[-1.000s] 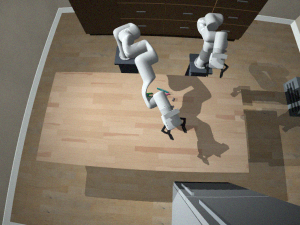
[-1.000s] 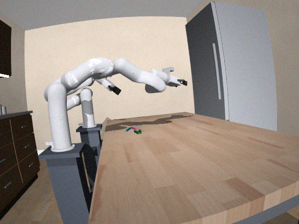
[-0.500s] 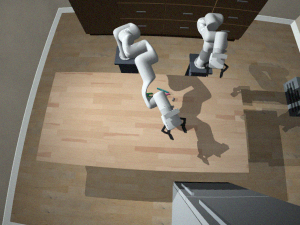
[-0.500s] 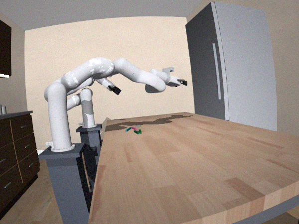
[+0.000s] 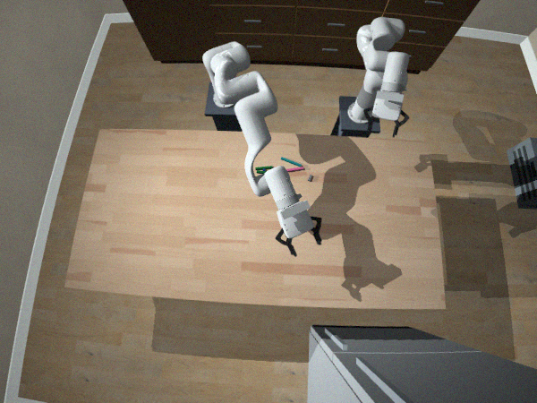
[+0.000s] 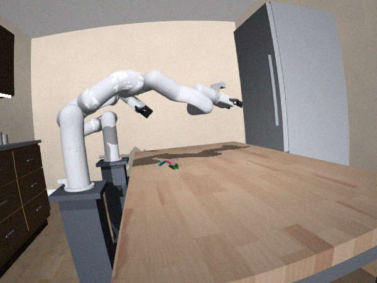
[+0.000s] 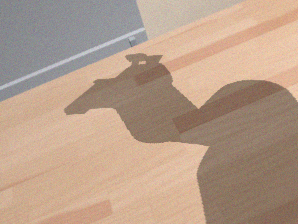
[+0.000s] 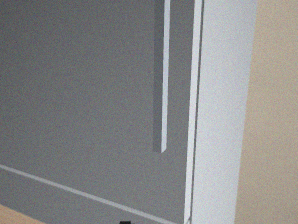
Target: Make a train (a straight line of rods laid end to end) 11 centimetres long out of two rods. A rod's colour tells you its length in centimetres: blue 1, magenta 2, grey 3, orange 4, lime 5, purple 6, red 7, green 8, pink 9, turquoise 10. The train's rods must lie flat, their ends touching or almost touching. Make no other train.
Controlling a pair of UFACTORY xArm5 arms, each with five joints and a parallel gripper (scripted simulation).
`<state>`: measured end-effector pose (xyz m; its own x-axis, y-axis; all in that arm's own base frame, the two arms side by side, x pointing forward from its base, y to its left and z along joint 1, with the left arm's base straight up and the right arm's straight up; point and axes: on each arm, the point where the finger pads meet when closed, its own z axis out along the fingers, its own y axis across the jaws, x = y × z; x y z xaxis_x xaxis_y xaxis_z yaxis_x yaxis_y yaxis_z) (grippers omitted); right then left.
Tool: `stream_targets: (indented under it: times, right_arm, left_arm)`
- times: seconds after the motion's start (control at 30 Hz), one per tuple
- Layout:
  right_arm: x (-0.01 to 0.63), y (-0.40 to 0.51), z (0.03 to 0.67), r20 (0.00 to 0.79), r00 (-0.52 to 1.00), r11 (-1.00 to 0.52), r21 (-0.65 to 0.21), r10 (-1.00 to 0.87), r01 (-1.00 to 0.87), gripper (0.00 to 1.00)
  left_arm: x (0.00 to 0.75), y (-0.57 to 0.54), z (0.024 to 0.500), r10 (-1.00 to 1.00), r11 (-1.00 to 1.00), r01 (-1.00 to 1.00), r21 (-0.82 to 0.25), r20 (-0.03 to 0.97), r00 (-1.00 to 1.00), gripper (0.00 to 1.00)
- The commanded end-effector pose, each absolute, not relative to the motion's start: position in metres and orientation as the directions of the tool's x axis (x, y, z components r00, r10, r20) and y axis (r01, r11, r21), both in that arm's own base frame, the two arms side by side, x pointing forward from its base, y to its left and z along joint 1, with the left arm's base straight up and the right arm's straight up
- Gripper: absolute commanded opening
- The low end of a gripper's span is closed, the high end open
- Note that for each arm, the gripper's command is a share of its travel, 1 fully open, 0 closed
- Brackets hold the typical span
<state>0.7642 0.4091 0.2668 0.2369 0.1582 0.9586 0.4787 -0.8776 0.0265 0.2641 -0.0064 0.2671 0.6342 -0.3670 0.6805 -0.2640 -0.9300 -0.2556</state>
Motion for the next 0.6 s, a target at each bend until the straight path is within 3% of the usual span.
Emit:
stream_targets:
  times: [0.0,0.57]
  right_arm:
    - [0.780,0.371,0.274,0.953,0.262,-0.899,0.026,0.155,0.437,1.00]
    - [0.822,0.176,0.279,0.878,0.470,-0.988,0.021,0.091,0.153,1.00]
  left_arm:
    - [0.261,-0.015,0.282,-0.478,-0.877,-0.366,-0.310,0.627,0.615,1.00]
    - [0.271,-0.047,0.327,-0.820,-0.562,-0.690,-0.456,0.414,0.395,1.00]
